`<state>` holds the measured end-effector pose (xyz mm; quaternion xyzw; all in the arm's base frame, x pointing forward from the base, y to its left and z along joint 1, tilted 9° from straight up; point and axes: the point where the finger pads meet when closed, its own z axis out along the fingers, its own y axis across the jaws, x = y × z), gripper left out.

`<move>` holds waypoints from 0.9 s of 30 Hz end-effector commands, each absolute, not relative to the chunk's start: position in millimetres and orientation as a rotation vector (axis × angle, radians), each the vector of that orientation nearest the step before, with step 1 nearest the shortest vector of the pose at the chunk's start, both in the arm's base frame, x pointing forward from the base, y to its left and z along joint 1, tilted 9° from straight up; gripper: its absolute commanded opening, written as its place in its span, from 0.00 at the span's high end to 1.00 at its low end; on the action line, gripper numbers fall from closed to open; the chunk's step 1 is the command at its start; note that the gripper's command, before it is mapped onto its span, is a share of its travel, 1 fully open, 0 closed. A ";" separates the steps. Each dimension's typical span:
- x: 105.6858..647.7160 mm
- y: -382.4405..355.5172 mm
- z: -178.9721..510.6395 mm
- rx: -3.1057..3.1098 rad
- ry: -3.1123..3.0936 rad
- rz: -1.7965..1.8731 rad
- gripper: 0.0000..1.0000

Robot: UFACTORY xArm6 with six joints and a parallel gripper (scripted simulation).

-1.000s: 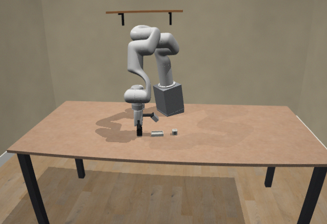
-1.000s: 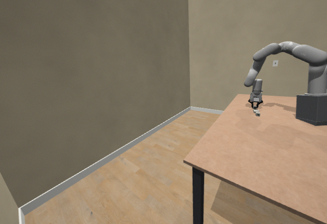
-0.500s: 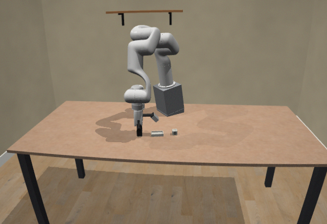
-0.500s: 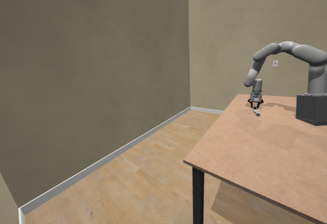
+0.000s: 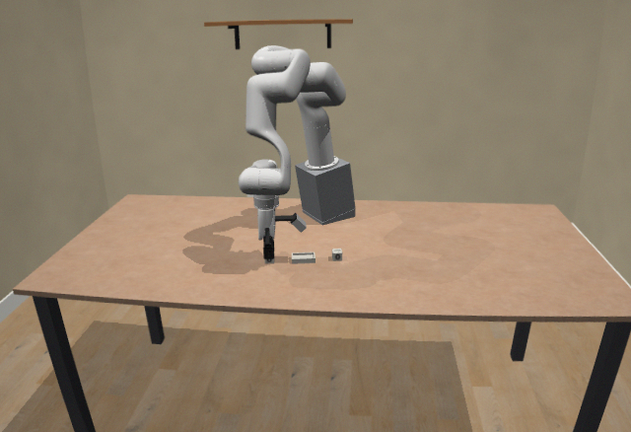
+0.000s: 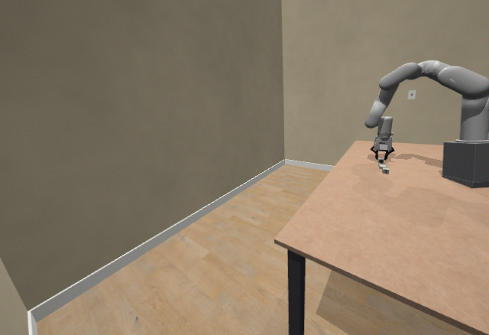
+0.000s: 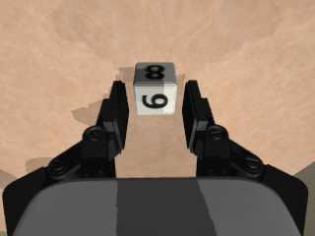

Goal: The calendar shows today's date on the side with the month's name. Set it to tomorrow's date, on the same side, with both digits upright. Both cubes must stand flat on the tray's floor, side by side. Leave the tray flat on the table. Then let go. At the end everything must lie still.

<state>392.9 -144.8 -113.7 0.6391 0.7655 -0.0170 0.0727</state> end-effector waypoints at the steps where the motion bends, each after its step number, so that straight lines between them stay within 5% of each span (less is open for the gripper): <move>1: 393.1 -143.8 -102.5 1.918 2.298 -0.049 0.53; 22: 386.9 -135.7 -36.0 1.918 2.298 -0.049 0.53; 23: 386.9 -135.7 -36.0 1.918 2.298 -0.049 0.00; 27: 386.9 -135.7 -36.0 1.918 2.298 -0.049 0.00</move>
